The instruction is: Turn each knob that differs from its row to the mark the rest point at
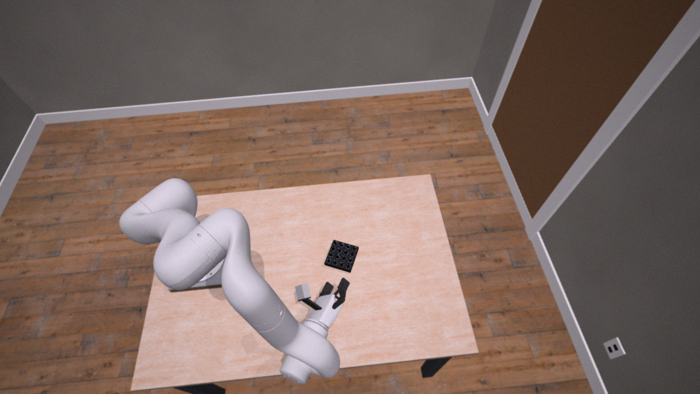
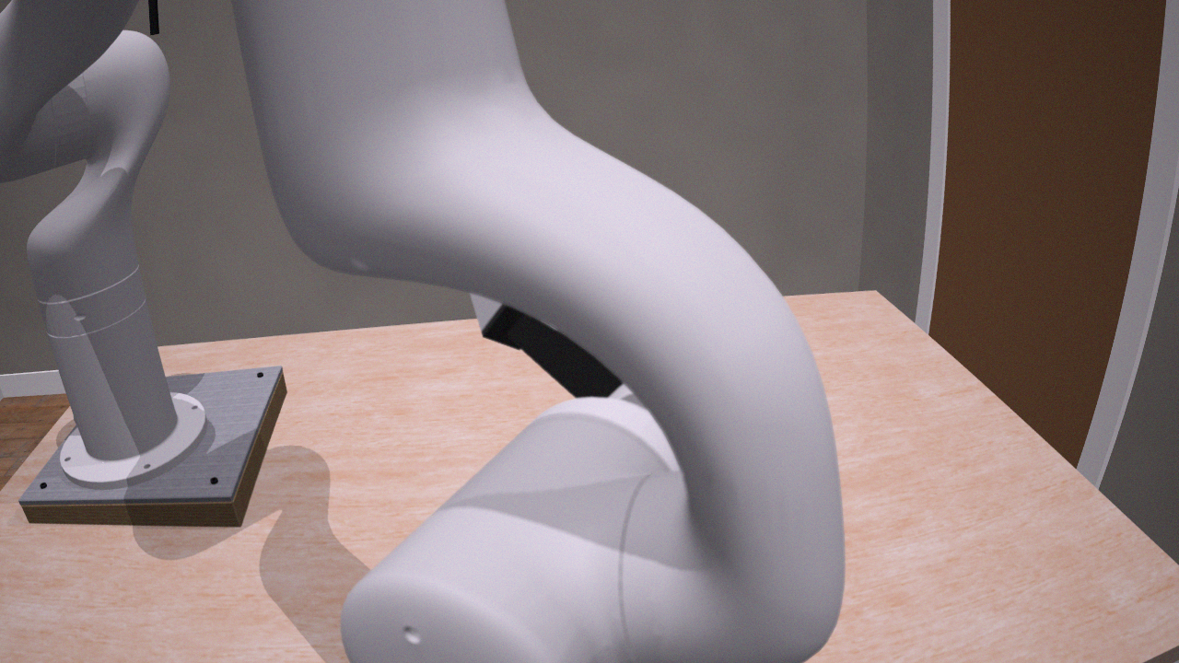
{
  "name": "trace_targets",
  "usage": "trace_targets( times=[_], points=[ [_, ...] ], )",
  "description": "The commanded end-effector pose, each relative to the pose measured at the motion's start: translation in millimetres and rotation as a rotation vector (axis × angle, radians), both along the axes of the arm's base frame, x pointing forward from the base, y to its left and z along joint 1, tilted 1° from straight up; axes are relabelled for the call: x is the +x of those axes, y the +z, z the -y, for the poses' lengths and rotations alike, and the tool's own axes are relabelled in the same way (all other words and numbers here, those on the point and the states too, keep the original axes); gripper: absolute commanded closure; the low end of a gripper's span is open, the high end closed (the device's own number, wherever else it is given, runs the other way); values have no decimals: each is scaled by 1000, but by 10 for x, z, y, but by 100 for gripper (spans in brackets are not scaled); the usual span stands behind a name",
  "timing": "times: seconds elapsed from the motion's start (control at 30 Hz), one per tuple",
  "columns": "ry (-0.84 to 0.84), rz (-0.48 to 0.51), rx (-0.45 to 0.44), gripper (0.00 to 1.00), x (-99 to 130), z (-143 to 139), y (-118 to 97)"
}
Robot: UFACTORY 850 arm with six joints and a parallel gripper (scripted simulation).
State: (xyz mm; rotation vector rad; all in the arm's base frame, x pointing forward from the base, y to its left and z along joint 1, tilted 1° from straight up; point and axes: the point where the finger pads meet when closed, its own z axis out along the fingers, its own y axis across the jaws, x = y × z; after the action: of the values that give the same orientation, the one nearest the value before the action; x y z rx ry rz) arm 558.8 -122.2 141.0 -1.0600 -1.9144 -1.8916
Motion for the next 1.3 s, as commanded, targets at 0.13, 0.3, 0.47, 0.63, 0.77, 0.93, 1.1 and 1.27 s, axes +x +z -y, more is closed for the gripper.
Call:
trace_targets(
  times=[0.13, 0.3, 0.47, 0.63, 0.77, 0.93, 1.1, 1.27],
  points=[
    [0, 2, -1, 0, 5, 3, 9],
    [0, 2, -1, 0, 5, 3, 9],
    [0, 2, -1, 0, 5, 3, 9],
    [-5, 0, -5, 0, 28, 0, 10],
    [-57, -35, -36, 0, 205, -58, -53],
    [-185, -122, -101, 0, 592, -169, -193],
    [-252, -169, -128, 0, 769, -211, -258],
    [-394, -270, -175, 0, 1089, -276, -386]
  ],
)
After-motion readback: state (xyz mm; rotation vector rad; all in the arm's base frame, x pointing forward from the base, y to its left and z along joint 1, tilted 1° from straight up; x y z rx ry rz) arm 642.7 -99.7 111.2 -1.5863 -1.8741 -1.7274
